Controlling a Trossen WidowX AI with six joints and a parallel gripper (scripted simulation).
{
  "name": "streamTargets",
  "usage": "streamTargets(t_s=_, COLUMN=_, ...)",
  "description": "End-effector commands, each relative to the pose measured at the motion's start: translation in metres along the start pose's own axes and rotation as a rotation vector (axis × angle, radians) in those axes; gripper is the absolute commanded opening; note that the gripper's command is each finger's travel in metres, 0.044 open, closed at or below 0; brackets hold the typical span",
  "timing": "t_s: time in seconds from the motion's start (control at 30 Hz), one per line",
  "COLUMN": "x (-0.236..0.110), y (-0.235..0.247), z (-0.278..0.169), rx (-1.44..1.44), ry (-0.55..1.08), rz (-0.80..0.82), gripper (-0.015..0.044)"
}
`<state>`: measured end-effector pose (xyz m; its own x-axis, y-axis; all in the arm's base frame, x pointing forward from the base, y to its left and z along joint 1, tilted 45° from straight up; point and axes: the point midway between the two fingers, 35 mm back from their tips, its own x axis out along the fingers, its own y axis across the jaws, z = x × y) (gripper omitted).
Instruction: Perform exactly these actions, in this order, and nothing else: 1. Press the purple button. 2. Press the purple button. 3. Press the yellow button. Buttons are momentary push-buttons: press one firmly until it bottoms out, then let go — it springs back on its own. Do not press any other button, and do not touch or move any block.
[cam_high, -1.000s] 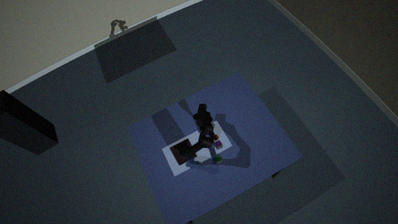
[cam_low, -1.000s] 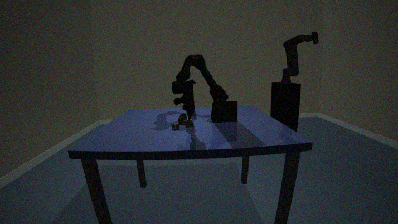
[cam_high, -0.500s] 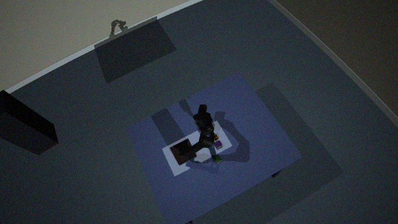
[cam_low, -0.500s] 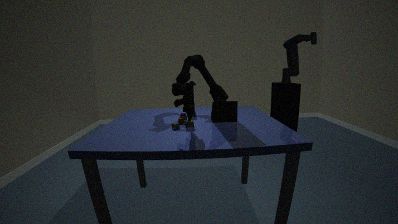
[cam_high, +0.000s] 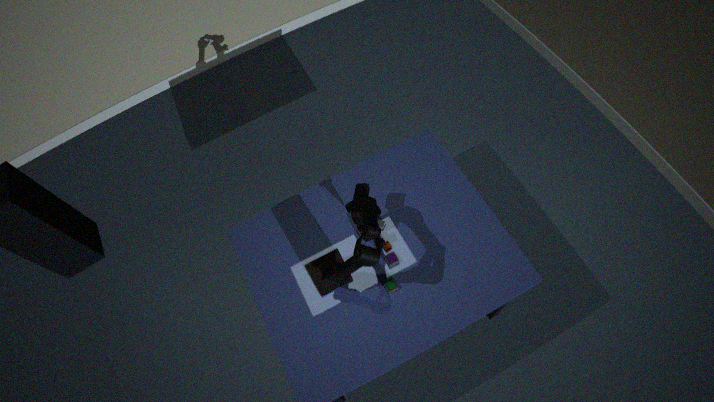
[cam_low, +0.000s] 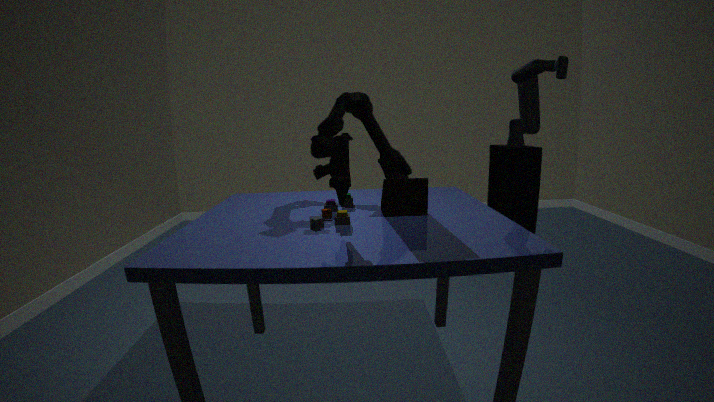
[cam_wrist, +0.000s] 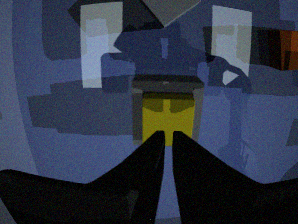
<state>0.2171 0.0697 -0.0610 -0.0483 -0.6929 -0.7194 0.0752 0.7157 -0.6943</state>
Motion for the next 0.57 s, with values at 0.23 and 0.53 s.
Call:
streamTargets(t_s=0.23, x=-0.045, y=0.059, z=0.028, rx=0.005, ry=0.004, rz=0.009, gripper=0.0256)
streamTargets(t_s=0.53, x=-0.068, y=0.094, z=0.036, rx=0.006, ry=0.003, rz=0.01, gripper=0.04)
